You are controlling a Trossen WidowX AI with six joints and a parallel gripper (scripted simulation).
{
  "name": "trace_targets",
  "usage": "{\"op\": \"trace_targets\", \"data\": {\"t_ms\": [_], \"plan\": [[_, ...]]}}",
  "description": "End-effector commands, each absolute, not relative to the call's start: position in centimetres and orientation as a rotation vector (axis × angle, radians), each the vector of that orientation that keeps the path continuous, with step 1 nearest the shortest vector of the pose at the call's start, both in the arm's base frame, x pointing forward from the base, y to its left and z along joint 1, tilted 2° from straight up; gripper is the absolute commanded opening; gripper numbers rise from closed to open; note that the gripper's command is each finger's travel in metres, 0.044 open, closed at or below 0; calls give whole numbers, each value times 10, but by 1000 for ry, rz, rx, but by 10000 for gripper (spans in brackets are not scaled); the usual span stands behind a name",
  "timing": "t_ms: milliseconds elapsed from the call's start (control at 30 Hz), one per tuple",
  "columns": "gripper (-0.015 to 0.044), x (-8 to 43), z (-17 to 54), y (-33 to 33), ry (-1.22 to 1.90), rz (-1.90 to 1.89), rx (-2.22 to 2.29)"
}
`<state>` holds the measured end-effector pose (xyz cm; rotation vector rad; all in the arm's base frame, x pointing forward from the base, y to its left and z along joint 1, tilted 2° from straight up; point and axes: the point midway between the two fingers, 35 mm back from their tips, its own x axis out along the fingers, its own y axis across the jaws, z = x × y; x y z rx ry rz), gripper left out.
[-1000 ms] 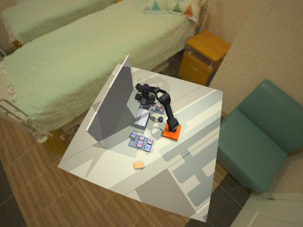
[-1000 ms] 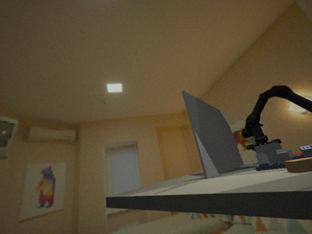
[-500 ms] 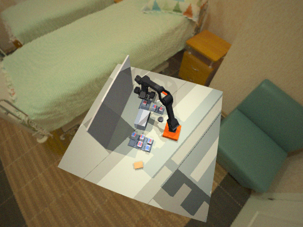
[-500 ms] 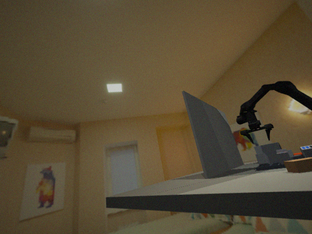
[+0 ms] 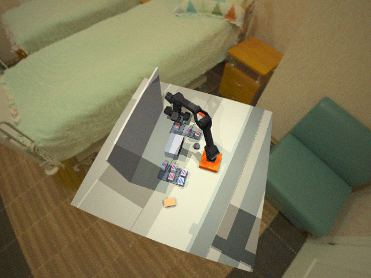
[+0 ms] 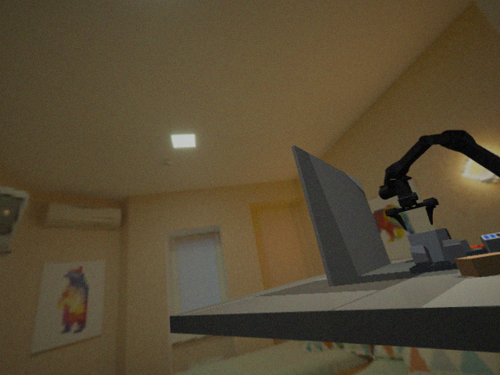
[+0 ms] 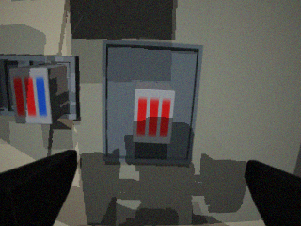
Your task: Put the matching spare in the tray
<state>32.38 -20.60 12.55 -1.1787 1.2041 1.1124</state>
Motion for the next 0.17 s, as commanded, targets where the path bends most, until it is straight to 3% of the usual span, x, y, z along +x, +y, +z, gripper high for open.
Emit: {"op": "trace_targets", "data": {"t_ms": [0,133], "plan": [[440,324,126,-206,1203,1110,-1181],[440,324,126,-206,1203,1110,-1181]]}}
